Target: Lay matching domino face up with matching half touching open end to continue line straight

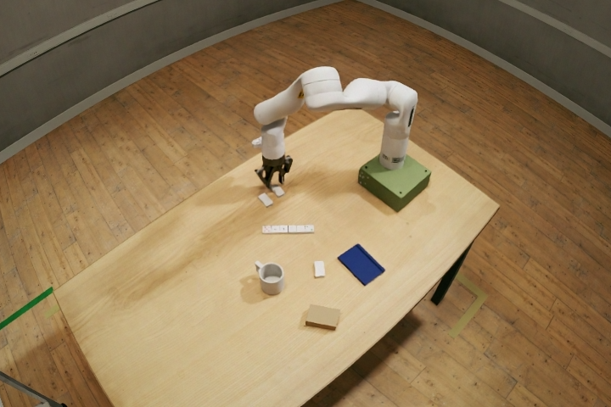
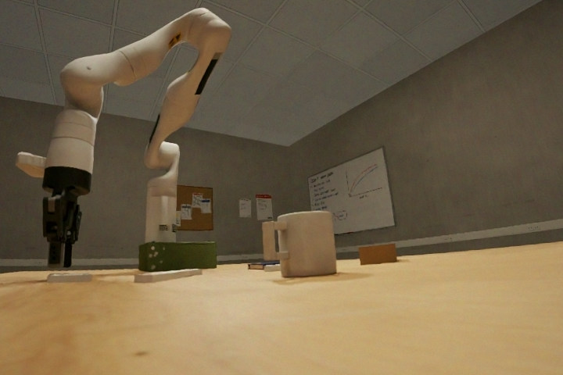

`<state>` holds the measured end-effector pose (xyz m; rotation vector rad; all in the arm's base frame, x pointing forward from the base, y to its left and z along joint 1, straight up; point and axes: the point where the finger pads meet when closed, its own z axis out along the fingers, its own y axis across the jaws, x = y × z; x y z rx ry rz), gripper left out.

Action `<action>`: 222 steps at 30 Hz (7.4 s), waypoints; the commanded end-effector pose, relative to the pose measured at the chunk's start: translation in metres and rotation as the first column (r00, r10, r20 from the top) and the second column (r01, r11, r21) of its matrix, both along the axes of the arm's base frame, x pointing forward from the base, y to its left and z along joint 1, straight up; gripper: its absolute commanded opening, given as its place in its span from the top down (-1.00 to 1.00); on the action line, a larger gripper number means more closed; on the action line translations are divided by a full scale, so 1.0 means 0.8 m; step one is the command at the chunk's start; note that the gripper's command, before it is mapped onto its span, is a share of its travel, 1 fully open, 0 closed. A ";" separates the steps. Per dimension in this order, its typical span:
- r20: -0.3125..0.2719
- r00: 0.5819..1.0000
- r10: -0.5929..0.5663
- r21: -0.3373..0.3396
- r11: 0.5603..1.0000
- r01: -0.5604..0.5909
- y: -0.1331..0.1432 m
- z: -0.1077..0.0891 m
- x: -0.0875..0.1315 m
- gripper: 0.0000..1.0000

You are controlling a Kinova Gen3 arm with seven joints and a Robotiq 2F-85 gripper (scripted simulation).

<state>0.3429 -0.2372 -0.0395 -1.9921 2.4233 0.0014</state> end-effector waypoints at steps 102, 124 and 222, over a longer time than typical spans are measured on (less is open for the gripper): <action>0.028 1.000 -0.002 0.136 0.991 -0.002 -0.003 -0.019 0.000 0.39; 0.028 1.000 -0.002 0.136 0.991 -0.002 -0.003 -0.019 0.000 0.39; -0.003 0.998 0.059 -0.217 0.974 -0.058 0.122 0.130 -0.064 0.39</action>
